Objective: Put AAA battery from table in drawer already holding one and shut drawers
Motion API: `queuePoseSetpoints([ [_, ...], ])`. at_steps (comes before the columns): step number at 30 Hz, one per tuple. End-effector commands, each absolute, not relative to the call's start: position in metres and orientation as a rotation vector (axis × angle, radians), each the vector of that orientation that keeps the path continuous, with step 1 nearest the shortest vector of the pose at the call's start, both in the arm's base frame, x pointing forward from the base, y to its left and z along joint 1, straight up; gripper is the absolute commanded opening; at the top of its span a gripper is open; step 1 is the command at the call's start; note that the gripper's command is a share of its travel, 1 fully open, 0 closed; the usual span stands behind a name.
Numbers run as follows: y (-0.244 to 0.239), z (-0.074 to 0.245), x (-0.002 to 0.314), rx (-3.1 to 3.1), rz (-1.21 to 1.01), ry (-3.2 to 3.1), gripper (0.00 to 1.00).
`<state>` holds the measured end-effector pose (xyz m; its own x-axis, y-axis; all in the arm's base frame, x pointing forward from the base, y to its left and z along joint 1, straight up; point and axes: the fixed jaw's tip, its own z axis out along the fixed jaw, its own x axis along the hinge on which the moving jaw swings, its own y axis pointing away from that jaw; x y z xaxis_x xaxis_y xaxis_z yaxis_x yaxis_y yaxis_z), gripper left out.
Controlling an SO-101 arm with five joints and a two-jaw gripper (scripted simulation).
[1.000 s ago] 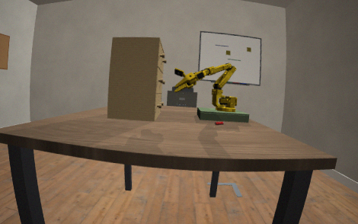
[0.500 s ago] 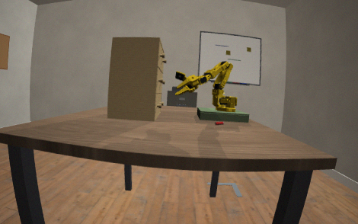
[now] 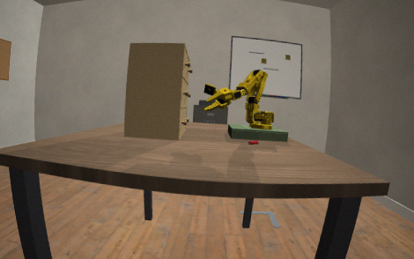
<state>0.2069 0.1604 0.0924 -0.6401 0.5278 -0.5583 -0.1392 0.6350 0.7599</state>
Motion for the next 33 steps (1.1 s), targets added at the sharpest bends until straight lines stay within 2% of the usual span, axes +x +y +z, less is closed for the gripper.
queuePoseSetpoints([
  [1,0.161,0.088,0.204,0.306,1.035,2.054,0.21],
  [13,0.161,0.088,0.204,0.306,1.035,2.054,0.21],
  [27,0.164,0.048,0.244,0.379,0.989,2.026,0.21],
  [33,0.163,0.048,0.244,0.38,0.989,2.026,0.21],
])
